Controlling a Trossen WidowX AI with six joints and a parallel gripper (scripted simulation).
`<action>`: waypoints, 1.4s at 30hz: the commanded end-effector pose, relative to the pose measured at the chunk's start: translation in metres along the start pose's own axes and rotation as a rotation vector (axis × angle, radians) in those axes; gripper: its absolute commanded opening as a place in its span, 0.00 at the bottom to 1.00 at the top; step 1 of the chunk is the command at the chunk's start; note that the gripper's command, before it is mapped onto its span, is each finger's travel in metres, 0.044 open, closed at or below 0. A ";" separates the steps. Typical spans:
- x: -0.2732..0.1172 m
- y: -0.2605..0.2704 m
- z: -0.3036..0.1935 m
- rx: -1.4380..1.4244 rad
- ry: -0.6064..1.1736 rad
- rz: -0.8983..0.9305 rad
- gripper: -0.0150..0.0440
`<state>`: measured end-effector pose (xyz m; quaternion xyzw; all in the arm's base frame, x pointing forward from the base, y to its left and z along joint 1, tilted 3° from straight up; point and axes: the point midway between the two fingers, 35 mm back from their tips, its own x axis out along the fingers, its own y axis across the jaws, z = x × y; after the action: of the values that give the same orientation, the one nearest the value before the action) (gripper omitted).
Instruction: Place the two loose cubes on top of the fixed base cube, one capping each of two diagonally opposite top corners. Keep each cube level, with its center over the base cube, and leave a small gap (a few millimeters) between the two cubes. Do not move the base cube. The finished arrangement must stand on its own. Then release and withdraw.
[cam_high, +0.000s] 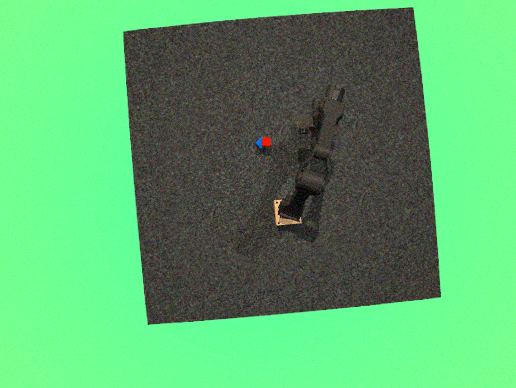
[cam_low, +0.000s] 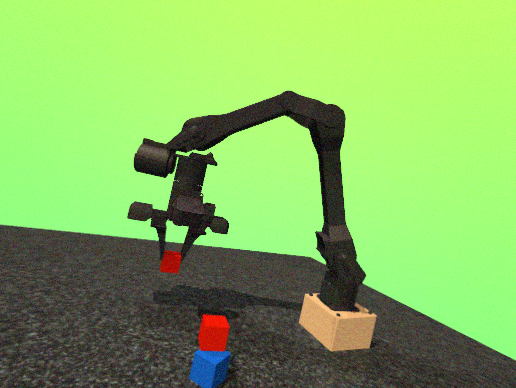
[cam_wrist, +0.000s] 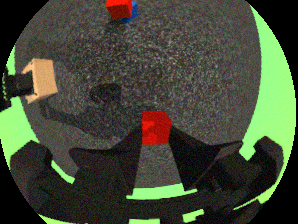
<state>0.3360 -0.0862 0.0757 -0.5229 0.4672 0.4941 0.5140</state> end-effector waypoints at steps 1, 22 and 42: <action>-0.013 -0.001 0.000 -0.010 0.002 -0.002 0.43; -0.039 0.000 0.024 -0.018 0.000 0.007 0.43; -0.037 0.000 0.089 -0.006 -0.004 0.009 0.43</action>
<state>0.3332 -0.0086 0.1161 -0.5238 0.4630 0.4990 0.5122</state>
